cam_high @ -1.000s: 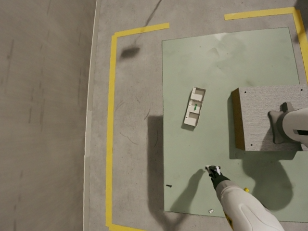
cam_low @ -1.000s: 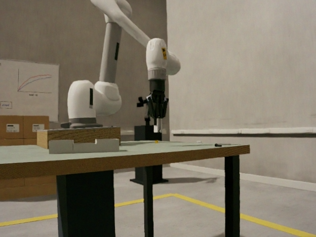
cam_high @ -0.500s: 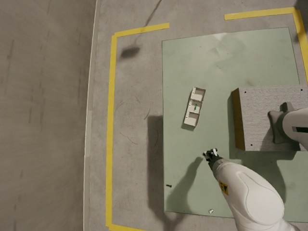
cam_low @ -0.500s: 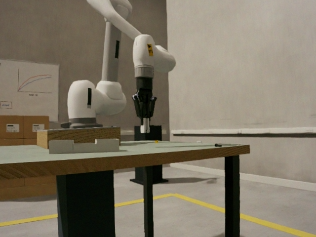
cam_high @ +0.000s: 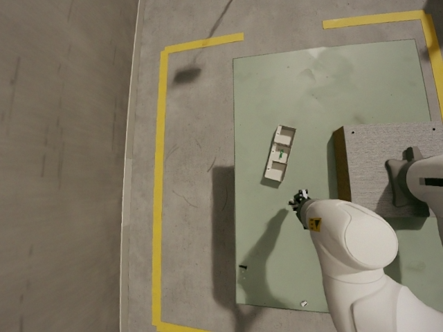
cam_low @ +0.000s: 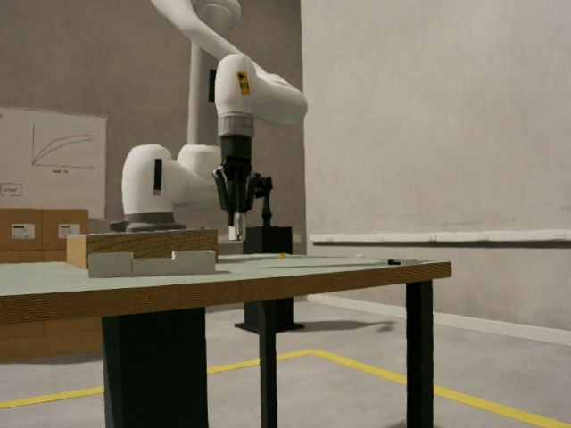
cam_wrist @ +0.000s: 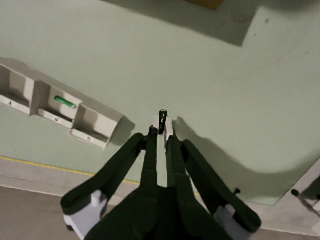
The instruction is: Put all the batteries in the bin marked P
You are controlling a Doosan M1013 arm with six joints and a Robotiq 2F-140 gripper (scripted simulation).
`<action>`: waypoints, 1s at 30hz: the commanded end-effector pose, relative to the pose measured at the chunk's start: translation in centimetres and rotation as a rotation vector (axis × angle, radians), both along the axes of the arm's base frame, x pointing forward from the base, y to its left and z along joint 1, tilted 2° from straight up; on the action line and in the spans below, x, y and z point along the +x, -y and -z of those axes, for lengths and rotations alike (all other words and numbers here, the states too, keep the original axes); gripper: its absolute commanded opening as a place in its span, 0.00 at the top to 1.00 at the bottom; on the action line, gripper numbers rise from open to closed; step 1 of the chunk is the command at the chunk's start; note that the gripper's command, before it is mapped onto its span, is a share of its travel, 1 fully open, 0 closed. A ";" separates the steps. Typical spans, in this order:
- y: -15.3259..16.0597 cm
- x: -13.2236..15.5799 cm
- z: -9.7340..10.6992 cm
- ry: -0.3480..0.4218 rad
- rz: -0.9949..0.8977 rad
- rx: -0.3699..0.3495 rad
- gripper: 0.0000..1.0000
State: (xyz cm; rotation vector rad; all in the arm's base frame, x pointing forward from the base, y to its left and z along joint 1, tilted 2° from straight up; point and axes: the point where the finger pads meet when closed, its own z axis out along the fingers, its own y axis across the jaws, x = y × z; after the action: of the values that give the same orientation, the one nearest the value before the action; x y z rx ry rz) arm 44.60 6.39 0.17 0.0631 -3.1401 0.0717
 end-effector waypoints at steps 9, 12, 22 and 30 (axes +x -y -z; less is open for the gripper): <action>6.3 0.7 -0.3 0.001 -0.001 0.002 0.85; 8.1 0.9 -0.4 0.001 -0.001 0.002 0.85; 12.8 1.3 -0.6 0.001 -0.001 0.002 0.85; 17.0 1.7 -0.8 0.010 0.213 0.003 0.85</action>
State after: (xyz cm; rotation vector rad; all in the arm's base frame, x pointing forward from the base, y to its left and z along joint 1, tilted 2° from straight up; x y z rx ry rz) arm 46.03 -8.64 0.84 -0.0818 -3.1421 0.0647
